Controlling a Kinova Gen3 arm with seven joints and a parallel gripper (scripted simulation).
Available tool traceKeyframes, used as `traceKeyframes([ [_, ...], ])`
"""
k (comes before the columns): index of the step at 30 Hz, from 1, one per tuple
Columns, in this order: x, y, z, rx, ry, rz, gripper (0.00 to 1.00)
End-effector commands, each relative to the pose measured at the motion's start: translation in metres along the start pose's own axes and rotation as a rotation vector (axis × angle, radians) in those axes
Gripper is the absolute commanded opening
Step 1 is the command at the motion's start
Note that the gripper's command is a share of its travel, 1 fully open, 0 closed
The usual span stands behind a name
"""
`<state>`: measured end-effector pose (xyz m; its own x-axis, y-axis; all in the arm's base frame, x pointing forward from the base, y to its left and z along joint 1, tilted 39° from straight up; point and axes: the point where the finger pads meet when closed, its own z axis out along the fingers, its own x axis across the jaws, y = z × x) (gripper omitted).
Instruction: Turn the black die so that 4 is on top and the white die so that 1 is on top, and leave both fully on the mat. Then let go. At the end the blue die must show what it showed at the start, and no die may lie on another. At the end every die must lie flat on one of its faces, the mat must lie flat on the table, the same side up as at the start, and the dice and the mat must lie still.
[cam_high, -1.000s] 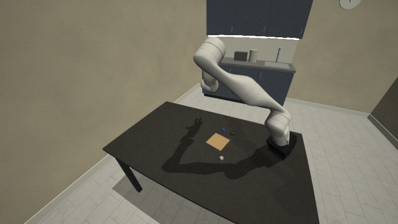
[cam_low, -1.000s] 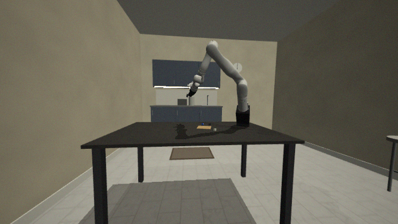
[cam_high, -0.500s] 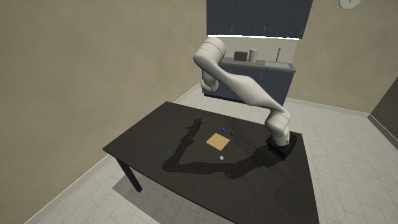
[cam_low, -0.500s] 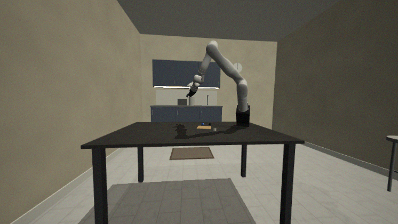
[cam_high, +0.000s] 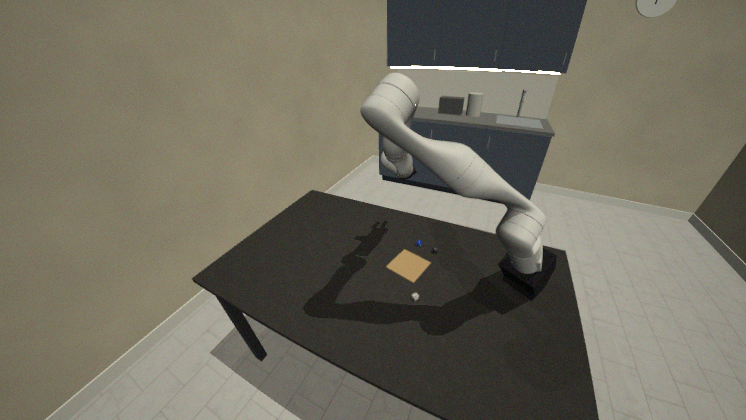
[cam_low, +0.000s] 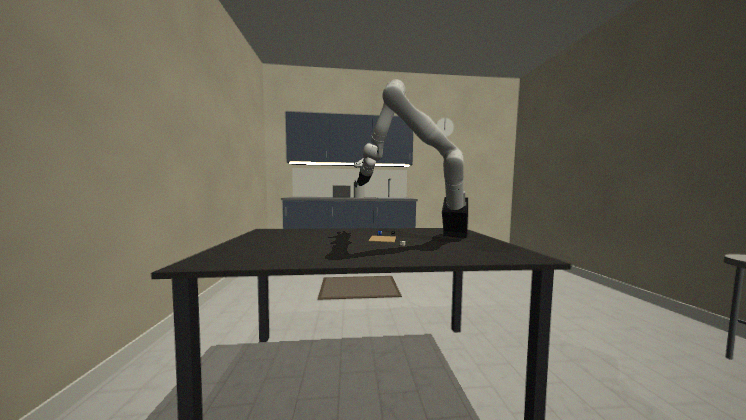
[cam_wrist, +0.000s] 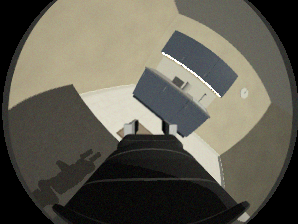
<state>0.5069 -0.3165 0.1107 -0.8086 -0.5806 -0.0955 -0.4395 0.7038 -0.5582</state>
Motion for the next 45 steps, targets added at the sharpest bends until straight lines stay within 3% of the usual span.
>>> traceKeyframes([
  [1, 0.007, 0.01, 0.009, -0.029, 0.015, 0.012, 1.0],
  [45, 0.021, 0.046, 0.027, -0.121, 0.036, 0.076, 1.0],
])
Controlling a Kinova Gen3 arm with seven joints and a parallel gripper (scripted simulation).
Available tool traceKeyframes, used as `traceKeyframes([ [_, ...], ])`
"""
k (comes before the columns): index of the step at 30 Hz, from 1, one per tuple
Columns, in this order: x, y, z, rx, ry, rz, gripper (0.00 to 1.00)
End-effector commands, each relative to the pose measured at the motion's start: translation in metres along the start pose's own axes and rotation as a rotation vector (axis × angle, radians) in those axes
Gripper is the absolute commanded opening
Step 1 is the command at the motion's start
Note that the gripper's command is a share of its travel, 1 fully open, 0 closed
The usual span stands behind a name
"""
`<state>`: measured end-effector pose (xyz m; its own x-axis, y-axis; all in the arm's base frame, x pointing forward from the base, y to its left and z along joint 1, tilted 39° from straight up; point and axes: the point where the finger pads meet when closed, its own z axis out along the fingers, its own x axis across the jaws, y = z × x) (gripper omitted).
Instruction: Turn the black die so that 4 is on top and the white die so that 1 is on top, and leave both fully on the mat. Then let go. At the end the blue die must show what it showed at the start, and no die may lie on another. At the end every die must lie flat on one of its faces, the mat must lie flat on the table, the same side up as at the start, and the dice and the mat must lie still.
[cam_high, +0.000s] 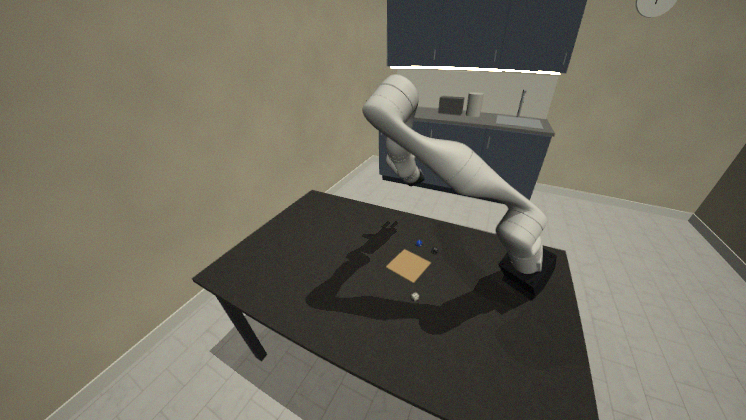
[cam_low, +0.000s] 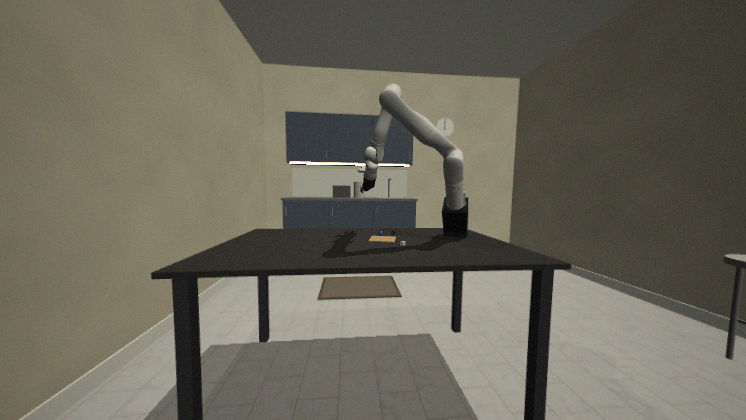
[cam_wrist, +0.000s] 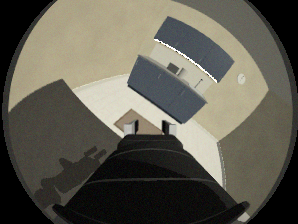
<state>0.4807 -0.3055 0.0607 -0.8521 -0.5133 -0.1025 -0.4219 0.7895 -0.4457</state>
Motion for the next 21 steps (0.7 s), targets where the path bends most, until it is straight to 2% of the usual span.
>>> traceKeyframes([
  [1, 0.005, 0.008, 0.005, -0.026, 0.006, 0.021, 1.0],
  [10, 0.005, 0.008, 0.005, -0.026, 0.006, 0.021, 1.0],
  [11, 0.009, 0.018, 0.01, -0.055, 0.01, 0.041, 1.0],
  [21, 0.009, 0.018, 0.01, -0.055, 0.01, 0.041, 1.0],
])
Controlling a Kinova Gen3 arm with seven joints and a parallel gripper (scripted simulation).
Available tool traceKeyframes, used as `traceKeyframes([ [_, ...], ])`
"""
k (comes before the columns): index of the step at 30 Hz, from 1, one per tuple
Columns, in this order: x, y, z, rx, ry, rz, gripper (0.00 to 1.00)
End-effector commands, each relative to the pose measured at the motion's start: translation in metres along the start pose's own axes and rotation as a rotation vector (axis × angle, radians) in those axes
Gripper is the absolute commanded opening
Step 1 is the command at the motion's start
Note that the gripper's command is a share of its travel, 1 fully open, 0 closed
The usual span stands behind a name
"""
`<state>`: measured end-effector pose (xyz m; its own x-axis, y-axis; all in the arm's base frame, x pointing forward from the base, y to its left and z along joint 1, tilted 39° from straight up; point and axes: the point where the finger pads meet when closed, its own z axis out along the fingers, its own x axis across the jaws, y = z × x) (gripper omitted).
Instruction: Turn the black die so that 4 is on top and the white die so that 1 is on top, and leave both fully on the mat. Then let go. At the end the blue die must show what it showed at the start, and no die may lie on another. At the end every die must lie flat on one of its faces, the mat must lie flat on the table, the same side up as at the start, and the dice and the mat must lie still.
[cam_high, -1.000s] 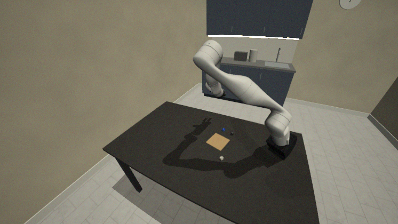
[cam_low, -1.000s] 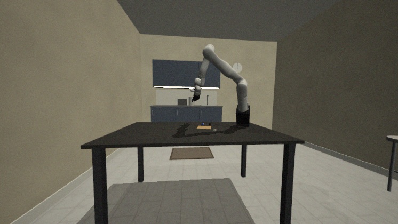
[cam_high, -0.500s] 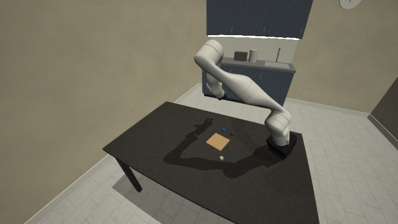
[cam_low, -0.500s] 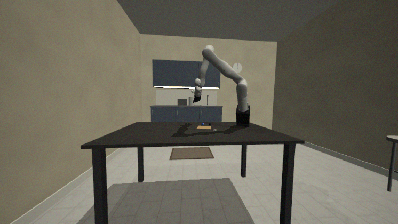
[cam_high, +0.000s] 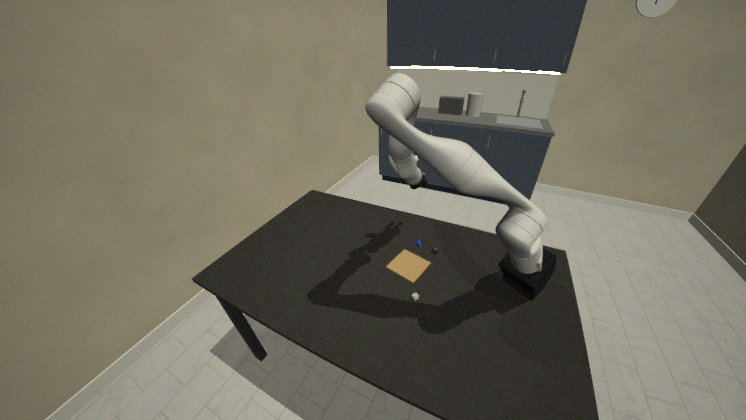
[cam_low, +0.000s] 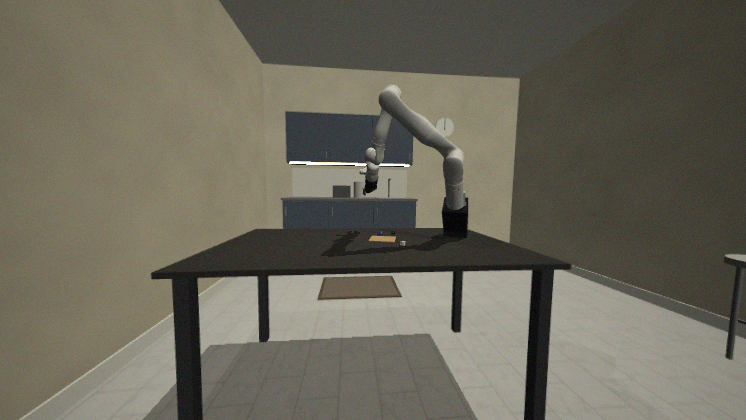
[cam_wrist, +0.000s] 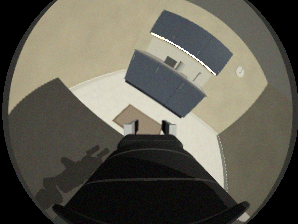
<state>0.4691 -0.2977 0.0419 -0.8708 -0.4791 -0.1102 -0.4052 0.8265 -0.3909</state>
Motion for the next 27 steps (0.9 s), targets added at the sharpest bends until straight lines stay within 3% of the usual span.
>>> traceKeyframes([
  [1, 0.001, -0.001, 0.0, 0.001, 0.001, 0.002, 1.0],
  [2, 0.005, 0.009, 0.005, -0.029, 0.005, 0.023, 1.0],
  [11, 0.005, 0.009, 0.005, -0.029, 0.005, 0.023, 1.0],
  [12, 0.008, 0.019, 0.01, -0.061, 0.008, 0.044, 1.0],
  [21, 0.008, 0.019, 0.01, -0.061, 0.008, 0.044, 1.0],
  [22, 0.012, 0.03, 0.014, -0.094, 0.01, 0.066, 1.0],
  [27, 0.012, 0.03, 0.014, -0.094, 0.01, 0.066, 1.0],
])
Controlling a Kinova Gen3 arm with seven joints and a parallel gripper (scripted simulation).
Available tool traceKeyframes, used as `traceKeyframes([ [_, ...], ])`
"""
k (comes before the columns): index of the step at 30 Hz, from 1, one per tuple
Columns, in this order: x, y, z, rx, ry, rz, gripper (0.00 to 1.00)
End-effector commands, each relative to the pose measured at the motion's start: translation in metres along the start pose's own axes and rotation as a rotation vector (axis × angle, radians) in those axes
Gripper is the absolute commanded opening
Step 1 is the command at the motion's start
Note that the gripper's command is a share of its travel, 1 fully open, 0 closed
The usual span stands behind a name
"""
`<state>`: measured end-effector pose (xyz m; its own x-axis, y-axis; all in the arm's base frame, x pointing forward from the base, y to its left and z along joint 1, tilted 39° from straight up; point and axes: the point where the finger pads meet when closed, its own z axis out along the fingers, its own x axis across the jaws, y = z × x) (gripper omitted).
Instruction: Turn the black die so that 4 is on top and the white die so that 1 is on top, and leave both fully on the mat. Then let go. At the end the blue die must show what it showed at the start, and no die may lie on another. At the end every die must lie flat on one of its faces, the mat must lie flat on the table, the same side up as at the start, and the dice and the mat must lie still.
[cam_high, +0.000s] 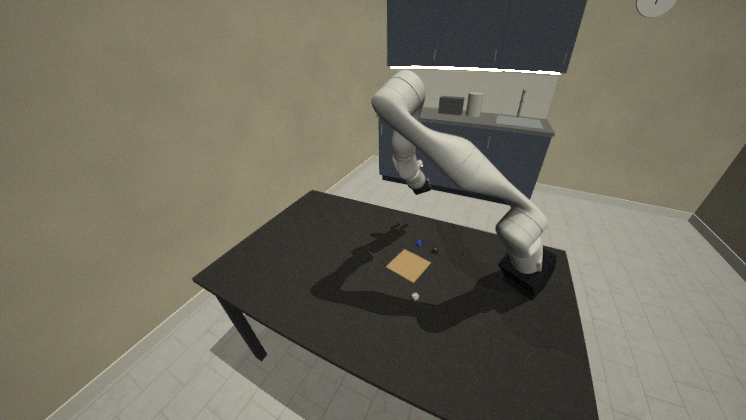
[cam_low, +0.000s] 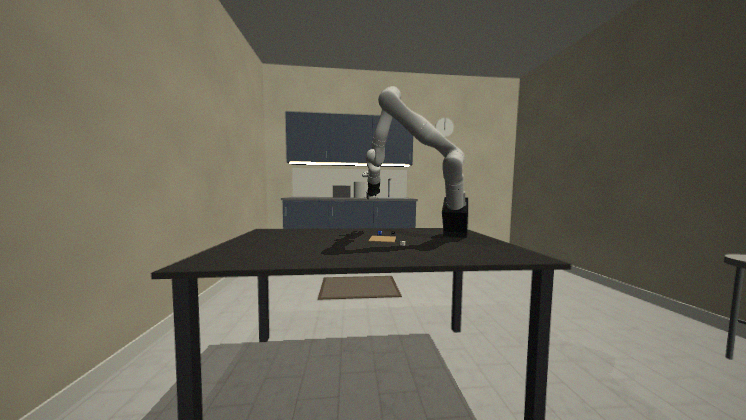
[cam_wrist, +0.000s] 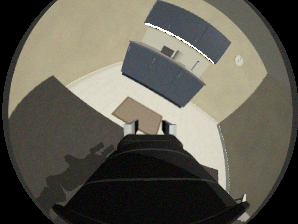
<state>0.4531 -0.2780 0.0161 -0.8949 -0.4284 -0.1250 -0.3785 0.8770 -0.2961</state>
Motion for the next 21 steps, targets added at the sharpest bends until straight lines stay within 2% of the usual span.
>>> traceKeyframes([
  [1, 0.004, -0.003, 0.001, 0.001, 0.004, 0.009, 1.0],
  [4, 0.004, -0.003, 0.001, 0.001, 0.004, 0.009, 1.0],
  [5, 0.008, 0.008, 0.006, -0.034, 0.005, 0.031, 1.0],
  [15, 0.008, 0.008, 0.006, -0.034, 0.005, 0.031, 1.0],
  [16, 0.011, 0.019, 0.01, -0.069, 0.006, 0.054, 1.0],
  [21, 0.011, 0.019, 0.01, -0.069, 0.006, 0.054, 1.0],
])
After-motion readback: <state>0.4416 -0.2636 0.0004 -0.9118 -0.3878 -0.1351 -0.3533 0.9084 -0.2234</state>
